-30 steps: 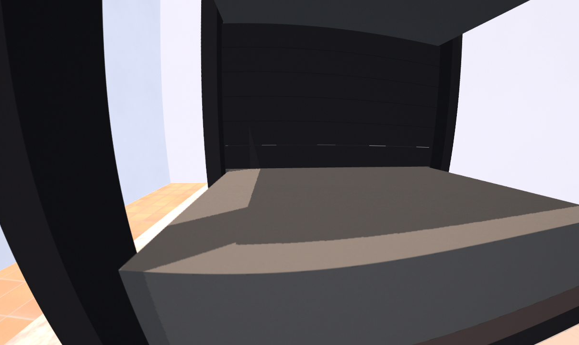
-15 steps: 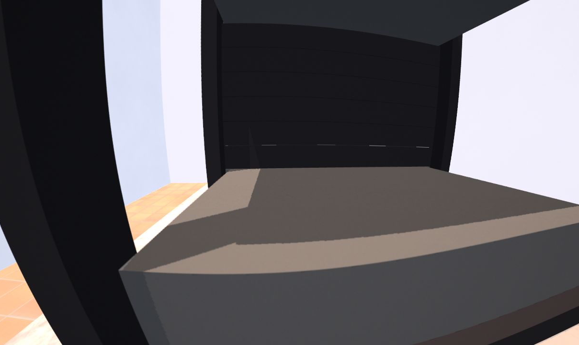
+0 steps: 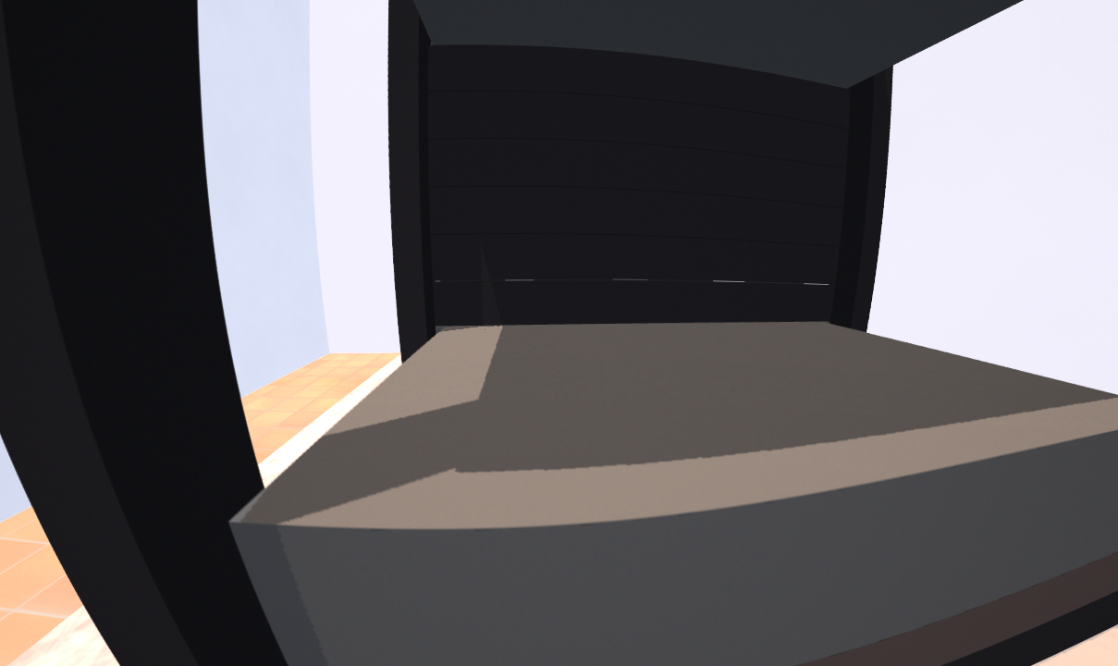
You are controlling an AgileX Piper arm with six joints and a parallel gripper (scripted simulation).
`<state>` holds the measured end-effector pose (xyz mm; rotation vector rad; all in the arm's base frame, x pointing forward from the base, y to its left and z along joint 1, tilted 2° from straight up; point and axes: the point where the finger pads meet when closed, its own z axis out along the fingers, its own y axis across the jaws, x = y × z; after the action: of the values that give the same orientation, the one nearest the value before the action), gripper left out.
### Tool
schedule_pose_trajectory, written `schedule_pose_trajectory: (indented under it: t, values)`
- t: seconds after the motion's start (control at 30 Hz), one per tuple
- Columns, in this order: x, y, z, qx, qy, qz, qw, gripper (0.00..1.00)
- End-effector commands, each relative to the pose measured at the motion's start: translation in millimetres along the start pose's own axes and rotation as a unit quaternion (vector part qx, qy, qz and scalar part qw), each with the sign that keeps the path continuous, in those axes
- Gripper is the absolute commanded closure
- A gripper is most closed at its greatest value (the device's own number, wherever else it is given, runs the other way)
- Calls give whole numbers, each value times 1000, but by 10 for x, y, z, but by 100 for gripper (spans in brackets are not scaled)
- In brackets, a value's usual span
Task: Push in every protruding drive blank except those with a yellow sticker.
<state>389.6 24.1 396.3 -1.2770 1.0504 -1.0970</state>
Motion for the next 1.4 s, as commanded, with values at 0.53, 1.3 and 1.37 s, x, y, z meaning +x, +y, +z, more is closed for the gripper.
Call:
schedule_pose_trajectory:
  t: [0.53, 1.3, 1.37]
  values:
    - [0, -8, 4, 1, 0, -1, 1000, 100]
    - [-11, -16, 0, 3, -1, 9, 1000, 100]
    - [-15, -20, -1, 4, -1, 13, 1000, 100]
